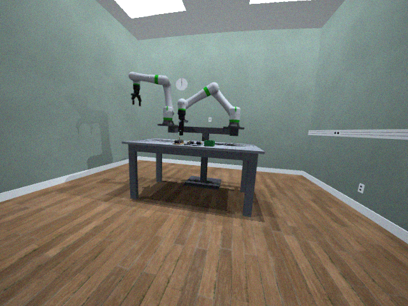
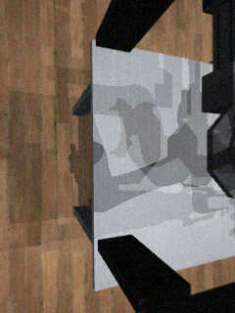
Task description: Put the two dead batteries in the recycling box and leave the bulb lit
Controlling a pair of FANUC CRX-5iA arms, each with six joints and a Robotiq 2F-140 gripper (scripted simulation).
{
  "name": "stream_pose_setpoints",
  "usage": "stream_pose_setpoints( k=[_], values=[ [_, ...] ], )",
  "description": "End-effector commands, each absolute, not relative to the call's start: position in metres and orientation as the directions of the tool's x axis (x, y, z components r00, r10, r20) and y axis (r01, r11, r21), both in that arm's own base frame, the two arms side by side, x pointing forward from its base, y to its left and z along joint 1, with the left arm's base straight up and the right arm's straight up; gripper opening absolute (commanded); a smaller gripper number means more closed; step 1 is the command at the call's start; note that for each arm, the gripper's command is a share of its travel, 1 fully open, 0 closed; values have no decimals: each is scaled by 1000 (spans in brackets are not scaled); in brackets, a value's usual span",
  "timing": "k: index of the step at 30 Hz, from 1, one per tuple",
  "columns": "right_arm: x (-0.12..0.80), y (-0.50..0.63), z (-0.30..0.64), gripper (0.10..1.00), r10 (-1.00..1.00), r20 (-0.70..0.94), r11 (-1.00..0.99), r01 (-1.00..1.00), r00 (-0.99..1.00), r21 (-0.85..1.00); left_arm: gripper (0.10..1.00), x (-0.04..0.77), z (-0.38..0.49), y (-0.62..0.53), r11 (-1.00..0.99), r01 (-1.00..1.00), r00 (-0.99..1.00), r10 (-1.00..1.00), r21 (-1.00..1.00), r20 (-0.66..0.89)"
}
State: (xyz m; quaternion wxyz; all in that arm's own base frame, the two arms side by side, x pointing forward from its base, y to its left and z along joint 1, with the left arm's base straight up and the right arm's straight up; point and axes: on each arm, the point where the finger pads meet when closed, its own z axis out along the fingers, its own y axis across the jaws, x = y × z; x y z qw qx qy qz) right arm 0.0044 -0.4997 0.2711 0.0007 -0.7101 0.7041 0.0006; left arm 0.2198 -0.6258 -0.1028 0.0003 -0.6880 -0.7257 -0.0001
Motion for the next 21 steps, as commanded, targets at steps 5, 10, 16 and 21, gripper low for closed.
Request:
stream_pose_setpoints(
  k=[5,10,16,21],
  values=[
    [4,-500,272,1000,-1000,0,-9,-1000,9,0,364,220,-73,-627,53,999,-53,999,1,-2],
    [4,-500,272,1000,-1000,0,-9,-1000,9,0,364,220,-73,-627,53,999,-53,999,1,-2],
    [4,-500,272,1000,-1000,0,-9,-1000,9,0,364,220,-73,-626,53,999,-53,999,1,-2],
    [4,-500,272,1000,-1000,0,-9,-1000,9,0,364,220,-73,-626,54,999,-54,999,1,-2]
  ],
)
